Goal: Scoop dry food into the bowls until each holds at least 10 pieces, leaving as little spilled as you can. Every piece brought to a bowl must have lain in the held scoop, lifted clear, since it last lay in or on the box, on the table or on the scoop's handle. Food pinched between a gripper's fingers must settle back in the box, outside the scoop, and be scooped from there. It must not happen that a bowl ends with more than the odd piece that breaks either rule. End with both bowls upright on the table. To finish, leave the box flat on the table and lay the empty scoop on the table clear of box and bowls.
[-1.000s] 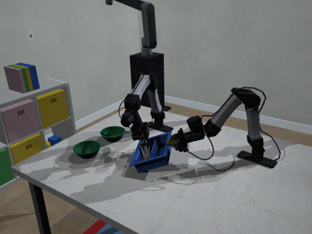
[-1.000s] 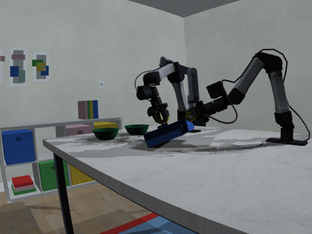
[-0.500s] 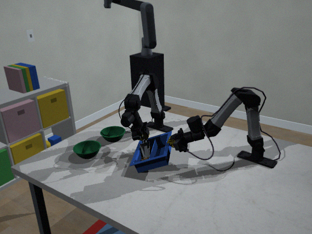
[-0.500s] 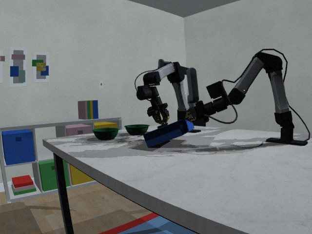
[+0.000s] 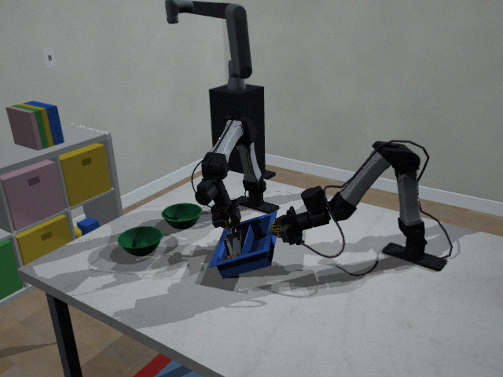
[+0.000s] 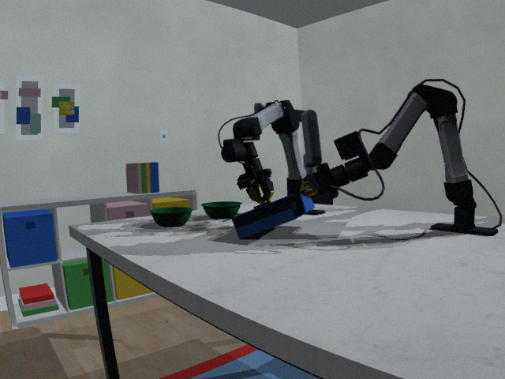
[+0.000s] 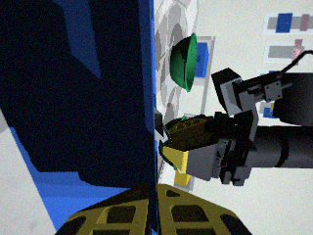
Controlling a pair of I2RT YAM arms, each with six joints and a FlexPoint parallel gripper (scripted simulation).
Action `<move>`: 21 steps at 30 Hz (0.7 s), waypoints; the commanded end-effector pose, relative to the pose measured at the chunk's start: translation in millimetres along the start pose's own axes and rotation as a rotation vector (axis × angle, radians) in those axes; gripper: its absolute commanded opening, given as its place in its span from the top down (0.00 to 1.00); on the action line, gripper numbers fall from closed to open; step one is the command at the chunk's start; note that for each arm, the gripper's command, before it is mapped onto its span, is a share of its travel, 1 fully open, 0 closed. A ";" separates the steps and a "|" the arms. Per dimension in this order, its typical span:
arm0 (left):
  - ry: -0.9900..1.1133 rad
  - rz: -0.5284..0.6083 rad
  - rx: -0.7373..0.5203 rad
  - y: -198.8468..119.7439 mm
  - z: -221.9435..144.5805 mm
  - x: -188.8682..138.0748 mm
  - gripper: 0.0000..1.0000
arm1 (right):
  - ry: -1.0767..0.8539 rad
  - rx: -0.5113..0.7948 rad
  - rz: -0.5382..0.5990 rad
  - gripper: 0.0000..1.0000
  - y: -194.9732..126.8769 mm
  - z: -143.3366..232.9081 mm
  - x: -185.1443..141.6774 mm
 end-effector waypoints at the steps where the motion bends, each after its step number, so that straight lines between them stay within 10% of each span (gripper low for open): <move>1: 0.041 -0.010 -0.073 3.5 -23.5 4.9 1.00 | -0.006 0.010 -0.078 1.00 -4.6 6.5 8.4; 21: 0.041 -0.010 -0.073 3.5 -23.5 4.9 1.00 | -0.012 0.031 -0.125 1.00 5.4 12.1 14.9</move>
Point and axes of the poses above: on each arm, the point where the finger pads meet when closed, its own y axis out along the fingers, its own z axis across the jaws, x = y × z, the point moved 2 cm from there along -y, back along the fingers, and after that the axes turned 11 degrees about y, right-handed, at the moved point
